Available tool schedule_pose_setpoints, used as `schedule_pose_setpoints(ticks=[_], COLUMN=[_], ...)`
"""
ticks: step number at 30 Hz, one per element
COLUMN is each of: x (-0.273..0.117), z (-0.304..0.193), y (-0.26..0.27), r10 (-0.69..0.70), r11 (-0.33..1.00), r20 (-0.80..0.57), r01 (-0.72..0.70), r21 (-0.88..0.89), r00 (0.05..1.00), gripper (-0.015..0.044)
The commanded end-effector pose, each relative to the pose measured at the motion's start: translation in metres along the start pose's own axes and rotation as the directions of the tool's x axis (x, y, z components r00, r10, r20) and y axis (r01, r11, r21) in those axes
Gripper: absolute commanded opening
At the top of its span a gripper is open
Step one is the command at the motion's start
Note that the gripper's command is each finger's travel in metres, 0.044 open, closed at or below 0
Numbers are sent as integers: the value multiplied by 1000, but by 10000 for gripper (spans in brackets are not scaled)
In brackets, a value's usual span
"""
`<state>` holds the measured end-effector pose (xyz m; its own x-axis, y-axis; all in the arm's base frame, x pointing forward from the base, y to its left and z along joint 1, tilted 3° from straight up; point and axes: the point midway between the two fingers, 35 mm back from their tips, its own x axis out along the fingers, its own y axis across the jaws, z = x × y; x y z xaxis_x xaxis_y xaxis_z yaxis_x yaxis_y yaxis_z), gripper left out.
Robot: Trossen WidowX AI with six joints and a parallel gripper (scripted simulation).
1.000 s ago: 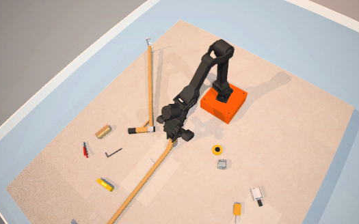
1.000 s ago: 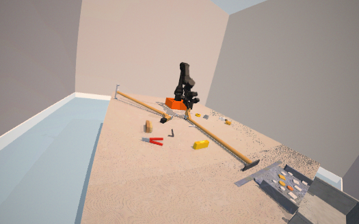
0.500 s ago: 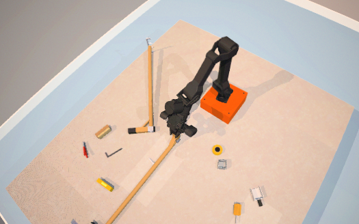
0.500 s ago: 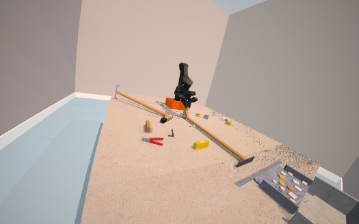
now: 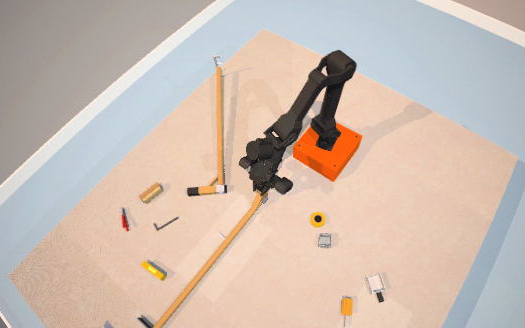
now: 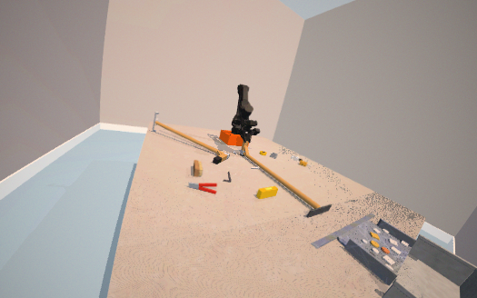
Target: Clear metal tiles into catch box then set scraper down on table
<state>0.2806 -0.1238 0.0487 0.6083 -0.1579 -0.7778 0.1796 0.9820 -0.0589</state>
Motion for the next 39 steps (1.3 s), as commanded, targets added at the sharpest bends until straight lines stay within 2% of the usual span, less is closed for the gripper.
schedule_pose_setpoints(ticks=[1,22,39], x=[-5,-7,-1], z=[-1,-4,8], y=[1,27,28], r10=[0,-4,-4], r11=[1000,1000,1000], r20=[12,2,2], r01=[0,4,4], r21=[-3,9,8], r00=[1000,1000,1000], gripper=[0,0,0])
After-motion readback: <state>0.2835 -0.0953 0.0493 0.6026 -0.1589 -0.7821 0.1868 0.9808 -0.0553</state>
